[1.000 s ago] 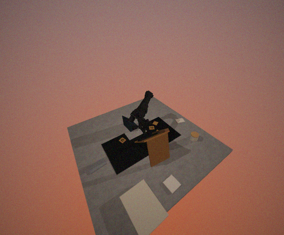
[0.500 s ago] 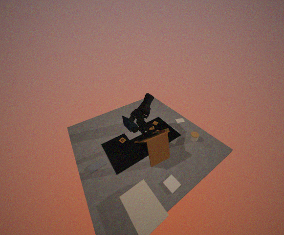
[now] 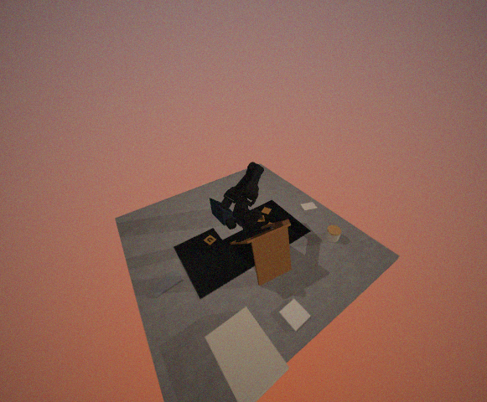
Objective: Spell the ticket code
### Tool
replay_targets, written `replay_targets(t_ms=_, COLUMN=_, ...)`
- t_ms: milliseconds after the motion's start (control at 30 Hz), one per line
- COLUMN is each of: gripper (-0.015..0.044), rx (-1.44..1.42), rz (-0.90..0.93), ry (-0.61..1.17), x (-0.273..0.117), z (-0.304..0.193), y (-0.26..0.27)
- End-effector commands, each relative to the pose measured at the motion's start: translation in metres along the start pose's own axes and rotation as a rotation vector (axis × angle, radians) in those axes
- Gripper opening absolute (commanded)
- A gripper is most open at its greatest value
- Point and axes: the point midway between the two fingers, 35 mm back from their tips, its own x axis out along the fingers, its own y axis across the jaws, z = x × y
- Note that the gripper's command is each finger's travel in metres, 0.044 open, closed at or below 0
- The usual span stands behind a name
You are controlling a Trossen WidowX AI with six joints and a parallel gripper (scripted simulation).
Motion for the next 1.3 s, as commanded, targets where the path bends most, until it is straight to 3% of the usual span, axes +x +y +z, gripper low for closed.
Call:
replay_targets(t_ms=0, gripper=0.0, rx=-0.002, rz=-0.001, ry=0.011, x=0.003, z=0.0, y=-0.001)
replay_targets(t_ms=1267, gripper=0.0, rx=-0.003, rz=-0.001, ry=0.01, x=0.018, z=0.013, y=-0.001)
